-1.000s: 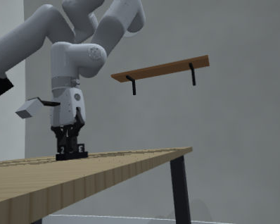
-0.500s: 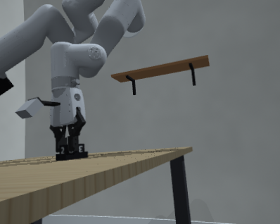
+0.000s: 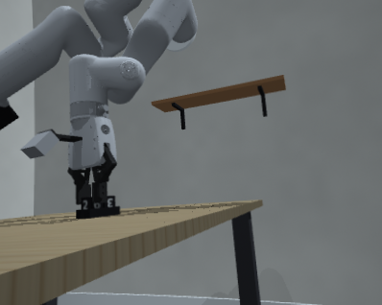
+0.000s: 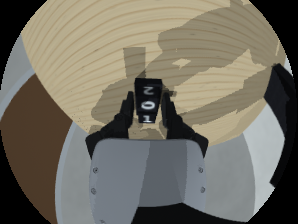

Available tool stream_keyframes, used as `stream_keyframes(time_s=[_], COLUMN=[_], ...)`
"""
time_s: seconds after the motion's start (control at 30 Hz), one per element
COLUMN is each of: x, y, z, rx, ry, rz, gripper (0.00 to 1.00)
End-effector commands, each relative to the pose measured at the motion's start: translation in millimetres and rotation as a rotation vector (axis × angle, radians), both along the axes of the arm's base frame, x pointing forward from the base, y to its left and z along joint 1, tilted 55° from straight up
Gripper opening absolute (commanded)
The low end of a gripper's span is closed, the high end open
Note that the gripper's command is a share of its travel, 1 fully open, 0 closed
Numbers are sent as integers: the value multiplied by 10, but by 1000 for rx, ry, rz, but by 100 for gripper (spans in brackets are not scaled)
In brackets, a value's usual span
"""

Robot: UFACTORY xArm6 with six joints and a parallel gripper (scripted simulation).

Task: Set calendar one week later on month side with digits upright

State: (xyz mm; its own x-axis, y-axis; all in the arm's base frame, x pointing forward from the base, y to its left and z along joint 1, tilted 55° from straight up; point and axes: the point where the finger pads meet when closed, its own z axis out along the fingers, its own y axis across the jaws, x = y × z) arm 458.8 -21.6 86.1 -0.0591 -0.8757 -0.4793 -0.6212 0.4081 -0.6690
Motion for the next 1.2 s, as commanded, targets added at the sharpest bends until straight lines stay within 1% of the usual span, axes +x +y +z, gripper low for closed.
stream_keyframes(time_s=[0.0, 0.33, 0.47, 0.8, 0.83, 1.17], x=[-52, -458, -584, -660, -660, -660], y=[-20, -153, -195, -220, -220, -220], z=[41, 336, 428, 482, 482, 482], rx=[0, 0, 0, 0, 0, 0], ry=[0, 0, 0, 0, 0, 0], rz=[0, 0, 0, 0, 0, 0], gripper=[47, 47, 47, 47, 100, 100])
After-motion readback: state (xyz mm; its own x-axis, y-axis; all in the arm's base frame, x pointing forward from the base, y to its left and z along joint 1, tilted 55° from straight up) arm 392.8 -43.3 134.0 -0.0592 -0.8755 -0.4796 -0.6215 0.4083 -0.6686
